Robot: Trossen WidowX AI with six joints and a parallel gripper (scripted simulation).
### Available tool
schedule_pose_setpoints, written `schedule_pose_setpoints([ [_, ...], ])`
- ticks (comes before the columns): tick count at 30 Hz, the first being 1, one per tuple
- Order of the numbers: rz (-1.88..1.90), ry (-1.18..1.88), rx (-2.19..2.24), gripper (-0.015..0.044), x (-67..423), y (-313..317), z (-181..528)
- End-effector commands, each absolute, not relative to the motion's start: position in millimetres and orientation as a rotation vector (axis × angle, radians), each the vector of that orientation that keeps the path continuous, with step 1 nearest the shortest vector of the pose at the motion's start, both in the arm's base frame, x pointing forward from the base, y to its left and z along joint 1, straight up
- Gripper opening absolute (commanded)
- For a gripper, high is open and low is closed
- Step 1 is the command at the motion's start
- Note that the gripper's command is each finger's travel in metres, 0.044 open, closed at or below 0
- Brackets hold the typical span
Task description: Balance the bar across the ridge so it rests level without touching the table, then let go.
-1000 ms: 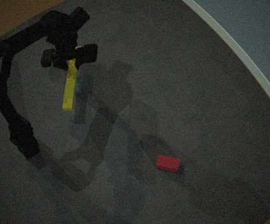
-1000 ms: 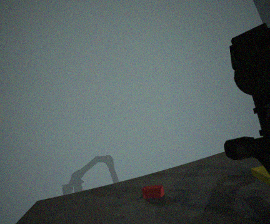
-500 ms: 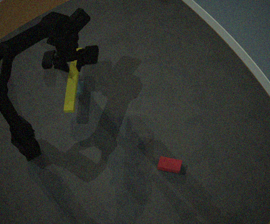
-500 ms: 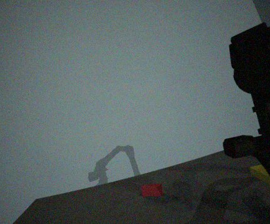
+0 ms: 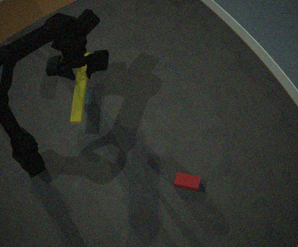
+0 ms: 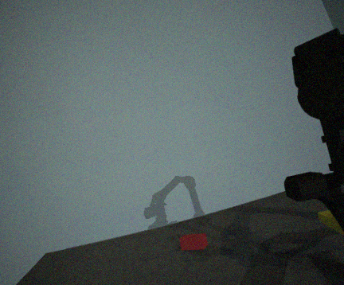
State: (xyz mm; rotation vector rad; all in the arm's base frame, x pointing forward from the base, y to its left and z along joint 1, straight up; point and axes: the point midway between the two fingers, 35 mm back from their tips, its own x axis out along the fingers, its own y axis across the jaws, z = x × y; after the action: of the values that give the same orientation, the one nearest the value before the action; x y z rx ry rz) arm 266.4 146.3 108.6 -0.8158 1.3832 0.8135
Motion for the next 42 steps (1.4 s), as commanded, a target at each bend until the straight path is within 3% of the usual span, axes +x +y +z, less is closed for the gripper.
schedule_pose_setpoints([
  [1,0.813,1.383,-0.816,0.0316,266.5,146.2,108.6],
  [6,0.813,1.383,-0.816,0.0440,266.5,146.2,108.6],
  [10,0.813,1.383,-0.816,0.0440,267.5,146.8,115.7],
  [19,0.814,1.383,-0.816,0.0440,264.5,145.3,206.8],
  [42,0.814,1.383,-0.816,0.0440,264.2,145.1,208.6],
])
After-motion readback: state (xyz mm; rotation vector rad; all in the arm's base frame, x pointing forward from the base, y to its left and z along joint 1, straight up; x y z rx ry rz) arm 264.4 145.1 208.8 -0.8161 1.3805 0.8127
